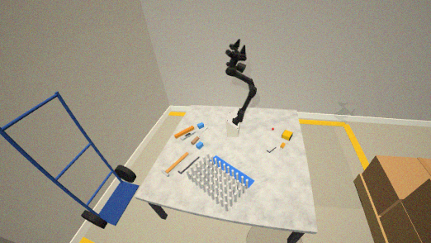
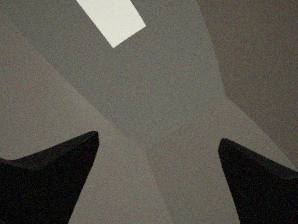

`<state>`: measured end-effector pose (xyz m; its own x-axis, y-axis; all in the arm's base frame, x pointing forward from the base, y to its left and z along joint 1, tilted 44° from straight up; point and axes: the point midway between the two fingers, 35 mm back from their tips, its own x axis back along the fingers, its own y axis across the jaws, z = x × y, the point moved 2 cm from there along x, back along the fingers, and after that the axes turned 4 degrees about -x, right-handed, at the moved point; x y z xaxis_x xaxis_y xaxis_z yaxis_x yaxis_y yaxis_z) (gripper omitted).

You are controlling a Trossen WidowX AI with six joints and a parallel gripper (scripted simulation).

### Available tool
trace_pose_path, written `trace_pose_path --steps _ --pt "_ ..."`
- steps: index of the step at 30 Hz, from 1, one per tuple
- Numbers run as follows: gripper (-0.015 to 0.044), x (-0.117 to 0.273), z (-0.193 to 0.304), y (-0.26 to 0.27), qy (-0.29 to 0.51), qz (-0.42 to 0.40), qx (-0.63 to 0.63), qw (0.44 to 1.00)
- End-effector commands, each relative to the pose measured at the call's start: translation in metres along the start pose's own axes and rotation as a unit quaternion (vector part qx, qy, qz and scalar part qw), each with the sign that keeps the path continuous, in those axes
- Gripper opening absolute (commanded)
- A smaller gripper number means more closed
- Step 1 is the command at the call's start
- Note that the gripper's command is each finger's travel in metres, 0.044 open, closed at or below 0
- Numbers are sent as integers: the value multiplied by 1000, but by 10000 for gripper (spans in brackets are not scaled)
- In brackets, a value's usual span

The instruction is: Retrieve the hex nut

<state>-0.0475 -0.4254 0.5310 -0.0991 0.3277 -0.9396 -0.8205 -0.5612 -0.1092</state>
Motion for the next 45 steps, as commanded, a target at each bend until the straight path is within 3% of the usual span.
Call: trace_pose_path --steps 1,10,21,32,45 --pt "426 0 -2 -1 -2 -1 -5 1000" --pt "440 9 -85 -56 -84 -56 -270 958" --pt "440 43 -168 -168 -192 -119 -539 812" --pt "440 118 -225 -301 -288 -262 -766 512" --pt "440 229 -222 -444 -342 -444 -812 161"
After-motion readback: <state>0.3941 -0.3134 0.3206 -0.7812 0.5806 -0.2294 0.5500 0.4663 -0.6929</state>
